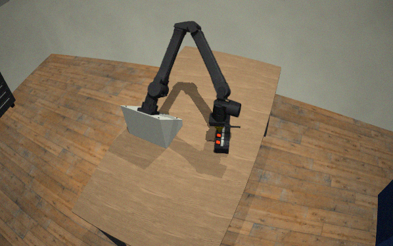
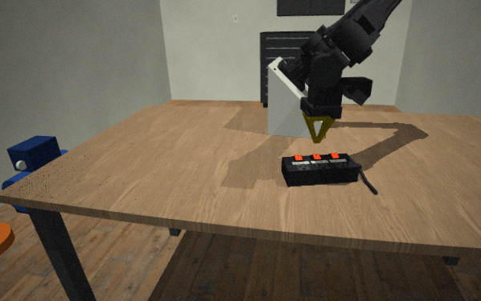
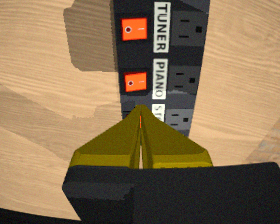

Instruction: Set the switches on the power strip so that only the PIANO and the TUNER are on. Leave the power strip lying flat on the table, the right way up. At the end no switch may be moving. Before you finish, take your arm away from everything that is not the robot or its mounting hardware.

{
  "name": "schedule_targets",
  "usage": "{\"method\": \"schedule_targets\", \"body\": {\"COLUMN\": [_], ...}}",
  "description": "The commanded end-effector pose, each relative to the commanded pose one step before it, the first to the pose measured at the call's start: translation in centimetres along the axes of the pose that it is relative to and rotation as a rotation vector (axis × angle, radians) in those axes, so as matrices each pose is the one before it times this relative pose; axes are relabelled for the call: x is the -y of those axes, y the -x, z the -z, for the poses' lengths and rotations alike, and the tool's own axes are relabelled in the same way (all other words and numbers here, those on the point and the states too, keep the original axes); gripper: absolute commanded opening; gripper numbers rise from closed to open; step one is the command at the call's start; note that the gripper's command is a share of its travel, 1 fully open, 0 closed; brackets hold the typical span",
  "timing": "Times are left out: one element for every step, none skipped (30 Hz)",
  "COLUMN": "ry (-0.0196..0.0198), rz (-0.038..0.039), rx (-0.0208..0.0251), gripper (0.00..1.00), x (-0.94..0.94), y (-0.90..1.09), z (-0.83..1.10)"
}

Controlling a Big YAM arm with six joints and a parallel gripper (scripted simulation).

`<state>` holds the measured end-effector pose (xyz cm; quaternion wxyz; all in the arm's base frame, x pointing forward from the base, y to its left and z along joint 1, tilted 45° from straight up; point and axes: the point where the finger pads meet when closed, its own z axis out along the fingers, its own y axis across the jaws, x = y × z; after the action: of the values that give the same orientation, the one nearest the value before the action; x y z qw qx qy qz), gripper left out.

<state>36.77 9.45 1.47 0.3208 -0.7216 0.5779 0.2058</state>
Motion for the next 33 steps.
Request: {"method": "schedule_targets", "body": {"ry": [-0.01217,0.0,-0.00002,0.00002,0.00001,-0.00002,0.0,0.00002,0.0,-0.00001,0.00001,0.00001,-0.00001,0.0,0.0,0.0,-0.00113,-0.00581,-0.00502,0.0001,0.00001,-0.00011,-0.00015,-0.00012,-0.00033,-0.00036,0.01232,0.01046,-0.0092,-0.00627,-0.00553,0.0,0.0], "rz": [0.03529,0.00003,0.00001,-0.00002,-0.00001,0.00001,0.0,-0.00002,0.00001,0.00001,-0.00001,-0.00001,0.00001,0.0,0.0,0.0,-0.00899,-0.01772,0.00545,0.00012,0.00014,0.00015,0.00012,0.00006,0.00001,0.0,0.01334,0.01131,0.01017,0.00697,0.00611,0.0,0.0], "rx": [0.00051,0.0,-0.00001,0.00001,0.0,-0.00001,0.0,0.0,0.0,0.0,0.0,0.0,0.0,0.0,0.0,0.0,-0.00084,-0.00313,-0.00283,-0.00128,-0.00095,-0.00044,-0.00008,0.00008,0.00065,0.00074,0.00516,0.00434,-0.00441,-0.00308,-0.00271,0.0,0.0], "gripper": [0.0,0.0,0.0,0.0,0.0,0.0,0.0,0.0,0.0,0.0,0.0,0.0,0.0,0.0,0.0,0.0,0.0,0.0,0.0,0.0,0.0,0.0,0.0,0.0,0.0,0.0,0.0,0.0,0.0,0.0,0.0,0.0,0.0], "x": [0.807,0.001,0.001,-0.001,-0.001,0.001,0.0,-0.001,0.0,0.001,0.0,-0.001,0.001,0.0,0.0,0.0,-0.034,0.147,0.281,-0.181,-0.222,-0.22,-0.168,-0.084,-0.01,0.006,0.0,0.0,0.251,0.2,0.152,0.0,0.0], "y": [0.138,0.001,0.0,0.0,0.0,0.0,0.0,0.0,0.0,0.0,0.0,0.0,0.0,0.0,0.0,0.0,-0.328,-0.82,-0.582,-0.816,-0.891,-0.795,-0.561,-0.27,-0.037,0.013,0.539,0.456,0.286,0.174,-0.072,0.0,0.0], "z": [0.238,0.0,0.001,-0.001,0.0,0.001,0.0,0.0,0.0,0.0,0.0,0.0,0.0,0.0,0.0,0.0,0.123,0.536,0.324,0.273,0.302,0.274,0.196,0.095,0.017,0.0,-0.495,-0.42,0.367,0.245,0.003,0.0,0.0]}}
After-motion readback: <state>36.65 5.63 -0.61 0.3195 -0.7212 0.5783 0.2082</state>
